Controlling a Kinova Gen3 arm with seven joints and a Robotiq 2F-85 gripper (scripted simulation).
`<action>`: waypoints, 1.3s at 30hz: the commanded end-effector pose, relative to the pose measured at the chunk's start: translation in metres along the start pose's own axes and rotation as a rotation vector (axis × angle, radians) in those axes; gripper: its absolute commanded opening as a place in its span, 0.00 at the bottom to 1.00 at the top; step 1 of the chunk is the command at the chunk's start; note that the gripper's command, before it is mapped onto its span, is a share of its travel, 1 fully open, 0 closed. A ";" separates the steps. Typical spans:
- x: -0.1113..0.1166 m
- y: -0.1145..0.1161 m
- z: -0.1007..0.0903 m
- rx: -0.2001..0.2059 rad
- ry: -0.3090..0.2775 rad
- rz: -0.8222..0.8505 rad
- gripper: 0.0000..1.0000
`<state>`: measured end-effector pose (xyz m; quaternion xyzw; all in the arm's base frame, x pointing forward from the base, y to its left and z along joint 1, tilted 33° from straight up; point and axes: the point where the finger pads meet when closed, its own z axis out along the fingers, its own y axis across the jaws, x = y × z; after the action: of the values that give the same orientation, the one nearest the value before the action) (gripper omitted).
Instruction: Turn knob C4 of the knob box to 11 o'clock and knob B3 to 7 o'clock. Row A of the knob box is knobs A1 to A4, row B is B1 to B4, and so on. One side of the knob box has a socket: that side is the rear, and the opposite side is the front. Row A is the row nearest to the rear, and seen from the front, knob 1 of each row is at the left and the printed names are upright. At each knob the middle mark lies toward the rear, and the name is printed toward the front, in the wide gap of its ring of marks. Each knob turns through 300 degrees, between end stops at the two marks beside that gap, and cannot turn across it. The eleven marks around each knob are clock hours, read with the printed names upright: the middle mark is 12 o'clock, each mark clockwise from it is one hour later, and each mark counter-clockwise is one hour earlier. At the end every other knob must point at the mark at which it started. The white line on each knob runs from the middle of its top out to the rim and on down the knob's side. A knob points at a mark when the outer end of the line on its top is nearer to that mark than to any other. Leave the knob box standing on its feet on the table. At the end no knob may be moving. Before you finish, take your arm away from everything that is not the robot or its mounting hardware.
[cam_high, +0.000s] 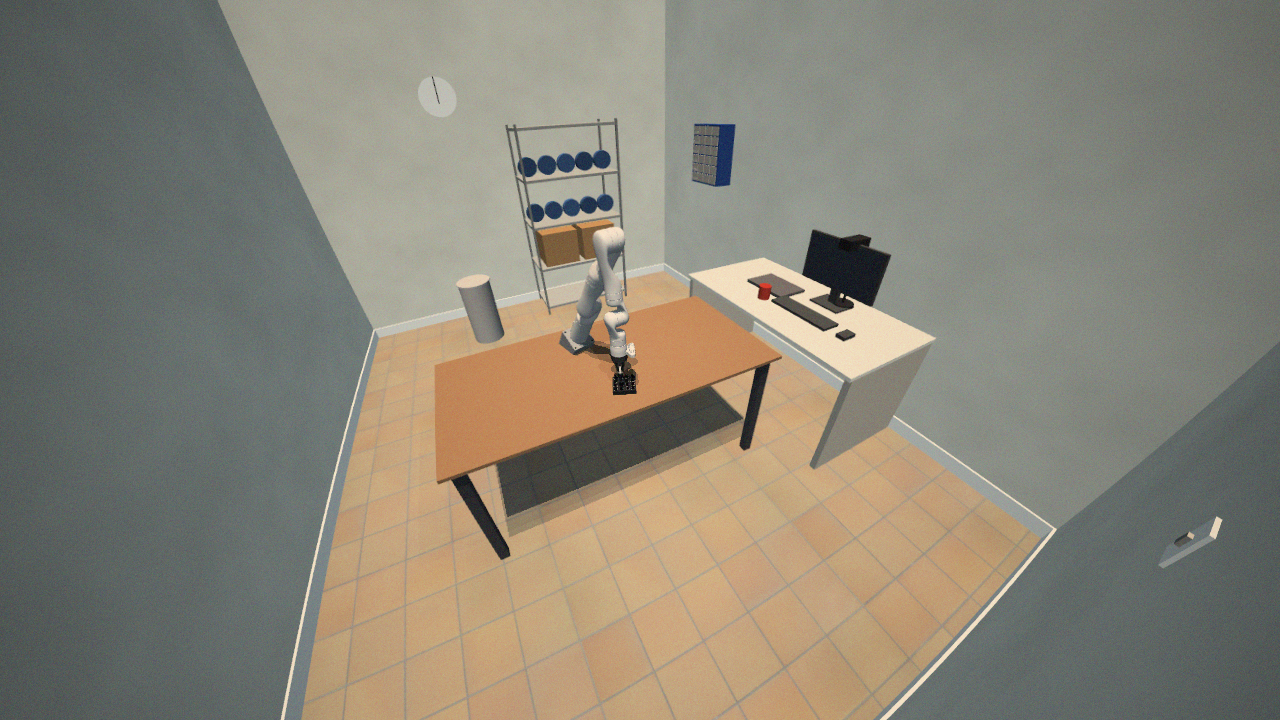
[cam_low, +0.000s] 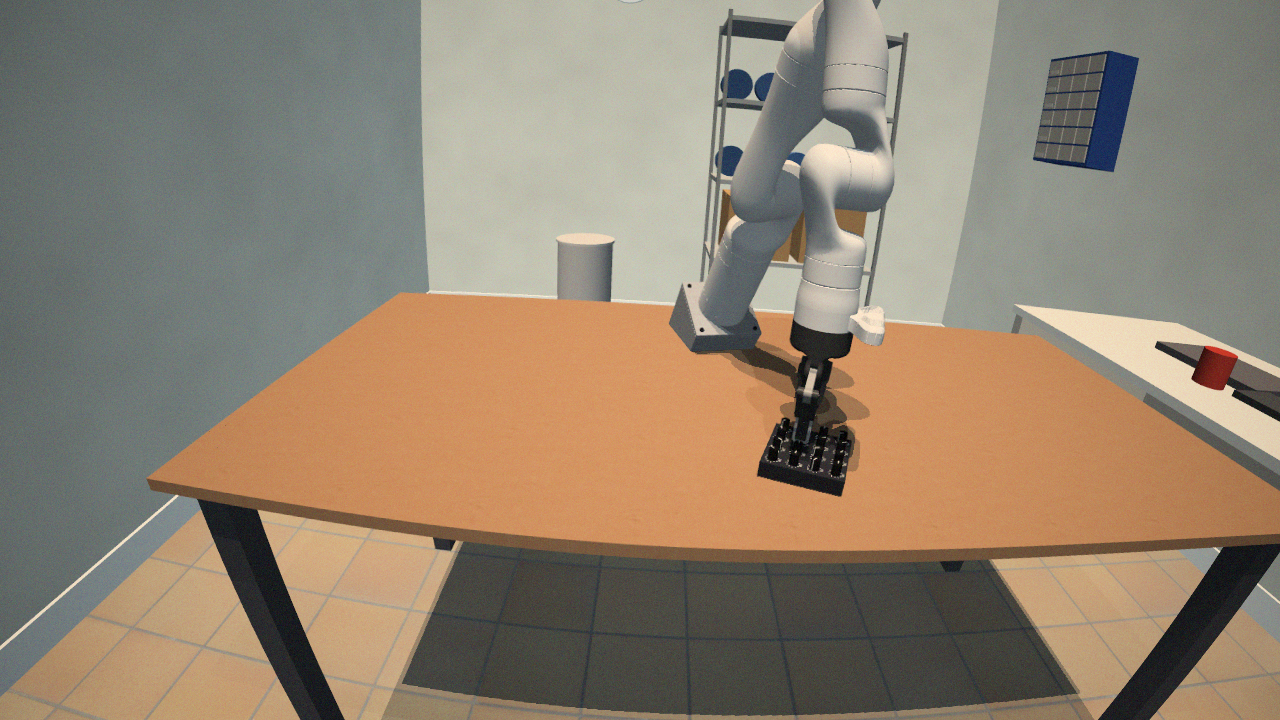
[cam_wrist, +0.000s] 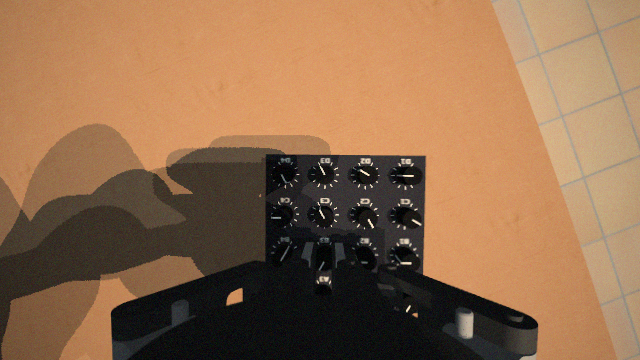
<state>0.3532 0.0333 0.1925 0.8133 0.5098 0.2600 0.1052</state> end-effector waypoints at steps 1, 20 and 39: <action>0.001 0.000 0.000 0.004 0.007 -0.011 0.08; 0.001 0.000 0.000 0.003 0.007 -0.039 0.08; 0.001 0.000 0.000 0.003 0.007 -0.039 0.19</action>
<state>0.3531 0.0337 0.1924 0.8026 0.5264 0.2594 0.1071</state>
